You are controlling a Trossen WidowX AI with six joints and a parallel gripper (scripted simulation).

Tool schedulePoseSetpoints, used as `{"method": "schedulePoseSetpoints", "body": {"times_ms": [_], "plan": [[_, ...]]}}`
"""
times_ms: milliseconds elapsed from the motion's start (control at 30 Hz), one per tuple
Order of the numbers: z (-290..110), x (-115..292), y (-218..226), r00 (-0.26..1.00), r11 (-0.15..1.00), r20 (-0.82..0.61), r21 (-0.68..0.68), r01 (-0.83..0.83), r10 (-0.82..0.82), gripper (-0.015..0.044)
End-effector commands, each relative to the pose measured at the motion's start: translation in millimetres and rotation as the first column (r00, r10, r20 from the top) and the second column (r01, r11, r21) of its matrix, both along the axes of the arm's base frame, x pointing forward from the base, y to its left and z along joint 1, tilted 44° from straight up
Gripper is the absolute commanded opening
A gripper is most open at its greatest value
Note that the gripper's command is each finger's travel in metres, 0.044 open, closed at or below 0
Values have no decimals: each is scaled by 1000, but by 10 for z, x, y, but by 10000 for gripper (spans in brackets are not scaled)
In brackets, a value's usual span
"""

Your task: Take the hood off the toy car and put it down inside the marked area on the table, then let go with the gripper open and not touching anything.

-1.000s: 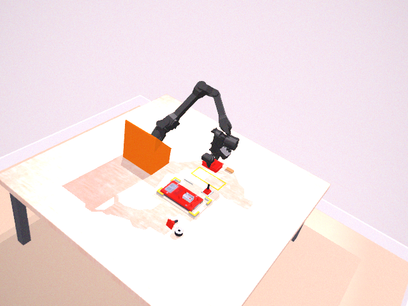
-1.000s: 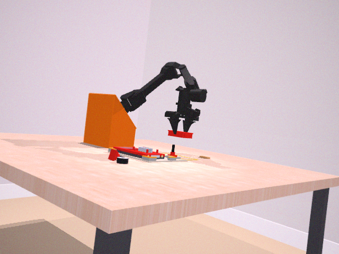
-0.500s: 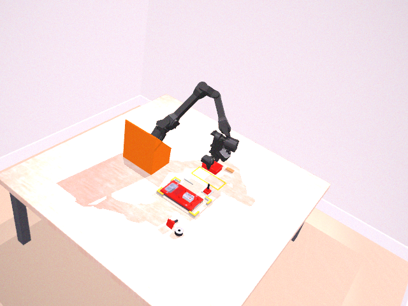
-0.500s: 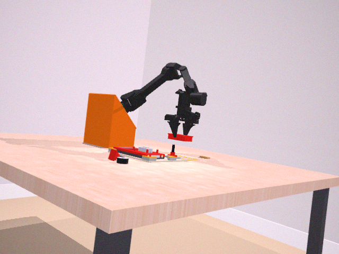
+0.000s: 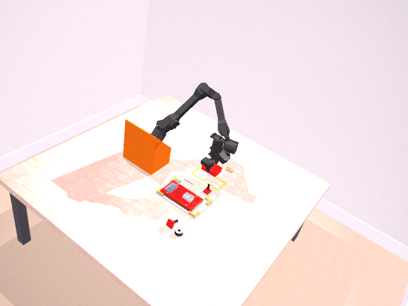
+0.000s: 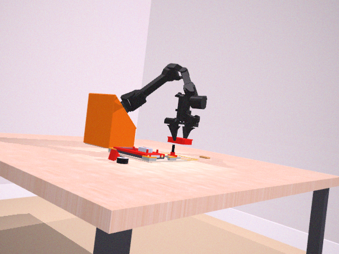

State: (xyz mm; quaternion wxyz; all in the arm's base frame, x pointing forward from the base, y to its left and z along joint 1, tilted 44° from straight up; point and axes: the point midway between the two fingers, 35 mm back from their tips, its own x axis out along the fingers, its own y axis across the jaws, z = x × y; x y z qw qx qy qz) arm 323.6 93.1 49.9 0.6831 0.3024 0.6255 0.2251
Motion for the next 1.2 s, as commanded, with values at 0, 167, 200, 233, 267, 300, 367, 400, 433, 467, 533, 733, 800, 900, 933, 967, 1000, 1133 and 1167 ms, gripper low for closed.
{"method": "schedulePoseSetpoints", "body": {"times_ms": [0,167,200,233,267,300,367,400,433,467,533,733,800,900,933,967,1000,1133,1167], "plan": [[-44,-6,25,1000,1000,-7,-3,4,-4,0],[-79,-1,59,1000,1000,-7,-2,4,-4,0],[-86,0,66,1000,1000,-7,-2,4,-4,0],[-93,0,73,1000,1000,-7,-2,4,-4,0],[-100,1,80,1000,1000,-7,-2,4,-4,0],[-107,2,87,1000,1000,-7,-2,4,-4,0],[-120,3,101,1000,1000,-7,-2,4,-4,0],[-127,4,108,1000,1000,-7,-2,4,-4,0],[-134,5,115,1000,1000,-7,-2,4,-4,0],[-141,5,122,1000,1000,-7,-2,4,-4,0],[-155,6,136,1000,1000,-7,-1,4,-4,0],[-195,8,179,1000,1000,-7,-1,4,-4,0],[-209,9,193,1000,1000,-7,0,4,-4,0],[-229,9,214,1000,1000,-7,0,4,-4,0],[-235,9,221,1000,1000,-7,0,4,-4,0],[-242,9,228,1000,1000,-7,1,4,-4,0],[-248,9,235,1000,1000,-7,1,4,-4,0],[-275,9,264,1000,1000,-7,2,4,-4,0],[-281,9,271,1000,1000,-7,2,4,-4,0]]}}
